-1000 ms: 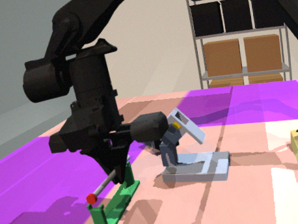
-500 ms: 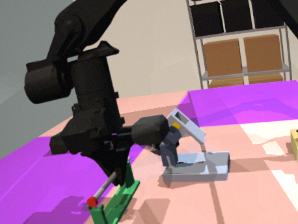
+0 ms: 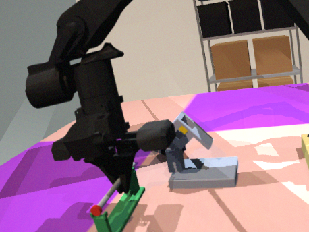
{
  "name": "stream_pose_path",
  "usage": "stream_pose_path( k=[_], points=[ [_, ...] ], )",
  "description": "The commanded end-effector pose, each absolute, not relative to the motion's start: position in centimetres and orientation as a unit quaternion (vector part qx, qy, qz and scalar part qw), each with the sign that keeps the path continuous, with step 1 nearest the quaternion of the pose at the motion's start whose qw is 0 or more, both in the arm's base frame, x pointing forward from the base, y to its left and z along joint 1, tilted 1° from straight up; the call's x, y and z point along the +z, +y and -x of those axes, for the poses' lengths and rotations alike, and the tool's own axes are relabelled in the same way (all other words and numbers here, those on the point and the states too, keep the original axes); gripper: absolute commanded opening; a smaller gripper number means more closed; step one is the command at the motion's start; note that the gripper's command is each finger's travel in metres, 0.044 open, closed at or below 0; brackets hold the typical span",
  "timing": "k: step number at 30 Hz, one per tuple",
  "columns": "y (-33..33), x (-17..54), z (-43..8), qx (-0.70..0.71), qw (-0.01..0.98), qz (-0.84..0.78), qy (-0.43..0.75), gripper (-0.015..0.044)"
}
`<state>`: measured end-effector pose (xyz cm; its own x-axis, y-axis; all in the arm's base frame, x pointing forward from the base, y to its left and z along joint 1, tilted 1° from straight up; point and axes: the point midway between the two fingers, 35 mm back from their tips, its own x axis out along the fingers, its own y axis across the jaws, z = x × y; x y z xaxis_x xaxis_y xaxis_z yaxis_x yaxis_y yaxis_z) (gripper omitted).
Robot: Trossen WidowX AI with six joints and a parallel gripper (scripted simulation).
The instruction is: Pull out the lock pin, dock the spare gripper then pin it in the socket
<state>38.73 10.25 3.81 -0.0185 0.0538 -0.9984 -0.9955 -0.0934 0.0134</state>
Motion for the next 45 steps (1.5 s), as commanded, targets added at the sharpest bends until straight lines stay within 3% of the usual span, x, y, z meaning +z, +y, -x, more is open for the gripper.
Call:
stream_pose_path(
  k=[1,12,29,45],
  points=[
    [10.2,3.3,-38.6,0.542,0.483,0.504,0.467,0.0],
    [10.2,3.8,-38.7,0.54,0.486,0.505,0.466,0.0],
    [10.2,5.1,-38.4,0.543,0.482,0.502,0.47,0.044],
    [9.9,8.1,-37.2,0.553,0.466,0.491,0.486,0.044]
  ],
)
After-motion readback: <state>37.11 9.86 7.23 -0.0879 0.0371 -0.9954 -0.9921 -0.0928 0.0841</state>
